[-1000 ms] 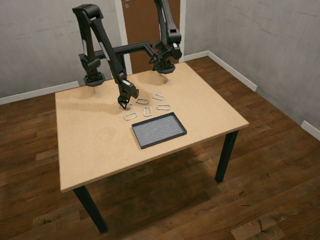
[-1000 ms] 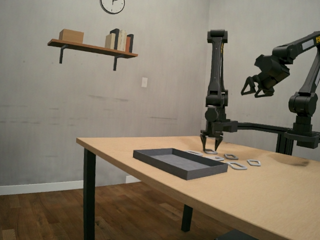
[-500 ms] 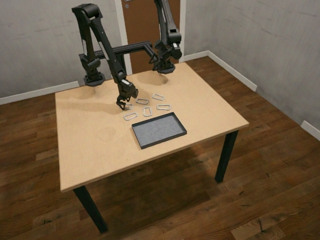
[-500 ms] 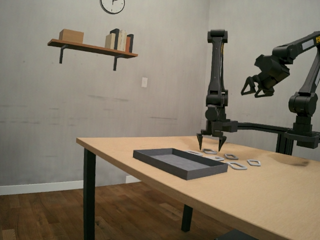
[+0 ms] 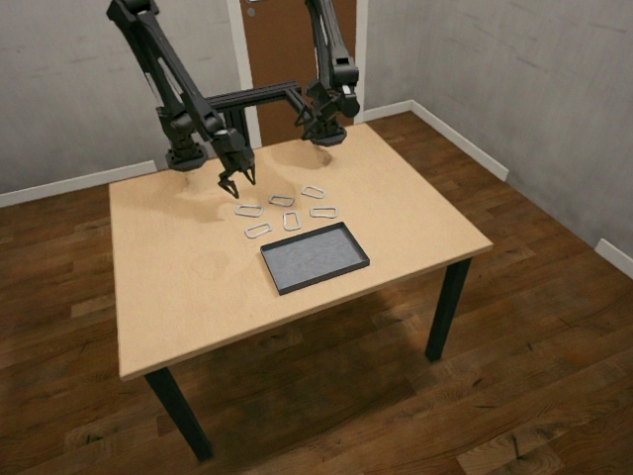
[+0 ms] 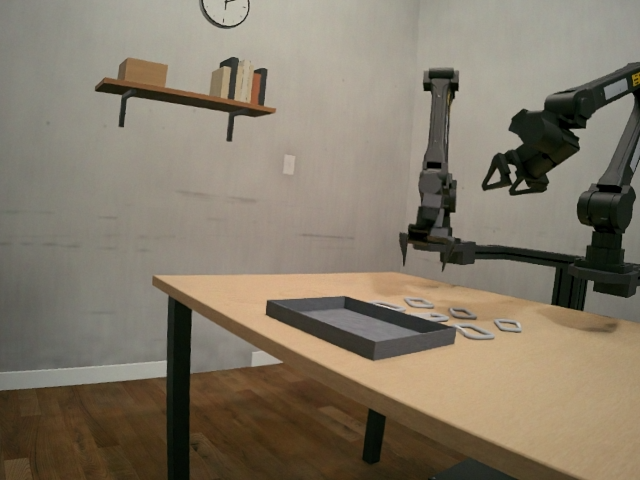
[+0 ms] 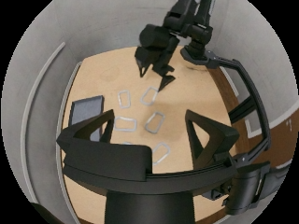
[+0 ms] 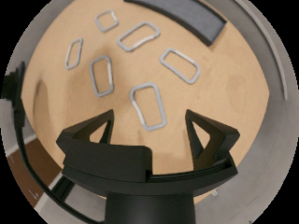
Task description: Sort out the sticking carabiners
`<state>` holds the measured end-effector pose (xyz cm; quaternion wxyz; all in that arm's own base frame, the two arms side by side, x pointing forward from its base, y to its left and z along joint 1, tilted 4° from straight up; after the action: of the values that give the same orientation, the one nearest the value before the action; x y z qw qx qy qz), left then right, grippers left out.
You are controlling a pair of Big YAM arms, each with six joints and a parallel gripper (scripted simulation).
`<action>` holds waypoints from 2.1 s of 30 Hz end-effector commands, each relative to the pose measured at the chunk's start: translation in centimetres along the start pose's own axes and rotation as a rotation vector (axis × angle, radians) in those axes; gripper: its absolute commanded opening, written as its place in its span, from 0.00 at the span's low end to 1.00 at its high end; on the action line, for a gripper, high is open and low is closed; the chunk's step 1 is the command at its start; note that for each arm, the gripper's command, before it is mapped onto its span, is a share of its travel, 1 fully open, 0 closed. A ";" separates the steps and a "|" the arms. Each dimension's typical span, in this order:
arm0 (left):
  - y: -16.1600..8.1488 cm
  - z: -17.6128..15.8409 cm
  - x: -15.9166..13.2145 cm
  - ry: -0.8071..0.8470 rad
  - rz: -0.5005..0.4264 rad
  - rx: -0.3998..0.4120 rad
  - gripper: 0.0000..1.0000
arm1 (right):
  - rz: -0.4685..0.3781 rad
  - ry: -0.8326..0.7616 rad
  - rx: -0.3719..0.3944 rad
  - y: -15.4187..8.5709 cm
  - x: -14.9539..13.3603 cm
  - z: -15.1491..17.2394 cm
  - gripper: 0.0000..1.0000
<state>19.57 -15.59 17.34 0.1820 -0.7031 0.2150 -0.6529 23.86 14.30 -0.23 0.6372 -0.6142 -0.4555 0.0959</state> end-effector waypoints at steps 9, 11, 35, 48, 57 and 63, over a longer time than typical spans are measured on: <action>0.0 0.1 0.1 0.004 -0.001 -0.008 1.00 | -0.175 0.108 -0.044 -2.7 0.6 0.1 1.00; 0.0 0.1 0.1 0.004 -0.001 -0.008 1.00 | -0.186 0.095 -0.049 -2.8 1.2 -0.1 1.00; 0.0 0.1 0.1 0.004 -0.001 -0.008 1.00 | 0.025 -0.466 -0.042 2.5 6.8 -4.9 0.79; 0.0 0.1 0.1 0.004 -0.001 -0.008 1.00 | 0.272 -0.877 0.179 8.8 7.1 -8.3 0.79; 0.0 0.1 0.1 0.004 -0.001 -0.008 1.00 | 0.351 -0.950 0.316 10.7 6.1 -8.9 0.79; 0.0 0.1 0.1 0.004 -0.001 -0.008 1.00 | 0.350 -0.930 0.310 11.0 6.5 -8.7 0.79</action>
<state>19.57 -15.59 17.34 0.1820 -0.7031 0.2150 -0.6529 37.37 14.66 -5.57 0.4286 -0.4760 -0.5569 0.5288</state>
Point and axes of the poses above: on each arm, the point where the finger pads meet when closed, its own y axis out along the fingers, its own z axis across the jaws, x = y × z, the point moved 3 cm from there along -y, back along the fingers, and after that the axes turned 10 degrees about -y, right-handed, at the moved point
